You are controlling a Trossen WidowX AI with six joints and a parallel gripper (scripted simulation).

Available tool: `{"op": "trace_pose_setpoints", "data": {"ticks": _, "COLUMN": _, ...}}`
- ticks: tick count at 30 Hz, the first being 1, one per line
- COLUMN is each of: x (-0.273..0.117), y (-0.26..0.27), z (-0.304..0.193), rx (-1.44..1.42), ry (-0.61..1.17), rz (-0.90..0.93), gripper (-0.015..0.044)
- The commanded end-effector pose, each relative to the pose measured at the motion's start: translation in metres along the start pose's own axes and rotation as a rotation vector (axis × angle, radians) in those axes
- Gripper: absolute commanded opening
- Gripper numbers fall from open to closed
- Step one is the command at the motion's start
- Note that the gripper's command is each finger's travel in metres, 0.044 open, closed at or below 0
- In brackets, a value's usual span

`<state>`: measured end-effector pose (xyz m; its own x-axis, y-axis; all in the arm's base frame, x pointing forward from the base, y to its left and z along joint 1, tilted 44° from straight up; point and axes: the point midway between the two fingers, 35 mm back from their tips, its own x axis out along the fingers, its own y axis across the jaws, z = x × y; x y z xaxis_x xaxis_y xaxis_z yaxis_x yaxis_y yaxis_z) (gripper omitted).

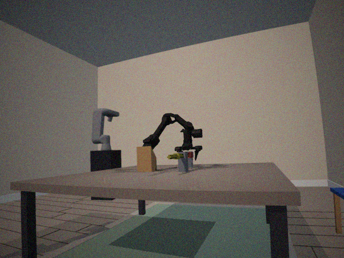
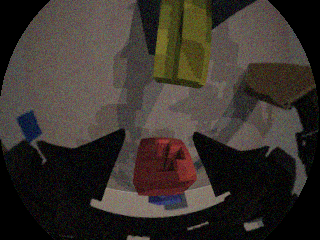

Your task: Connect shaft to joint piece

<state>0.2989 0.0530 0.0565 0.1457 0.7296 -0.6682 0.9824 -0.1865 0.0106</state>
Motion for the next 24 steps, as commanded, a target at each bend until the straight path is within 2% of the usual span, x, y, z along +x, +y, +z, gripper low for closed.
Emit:
{"op": "trace_pose_setpoints", "data": {"ticks": 1, "x": -0.006, "y": 0.001, "z": -0.002, "rx": 0.0, "ry": -0.068, "rz": -0.001, "gripper": 0.044}}
{"op": "trace_pose_setpoints", "data": {"ticks": 8, "x": -0.029, "y": 0.0, "z": -0.006, "rx": 0.001, "ry": -0.271, "rz": 0.013, "gripper": 0.044}}
{"op": "trace_pose_setpoints", "data": {"ticks": 16, "x": -0.03, "y": 0.0, "z": -0.007, "rx": -0.004, "ry": -0.275, "rz": 0.013, "gripper": 0.044}}
{"op": "trace_pose_setpoints", "data": {"ticks": 24, "x": -0.052, "y": 0.003, "z": -0.005, "rx": -0.245, "ry": -0.251, "rz": -0.026, "gripper": 0.044}}
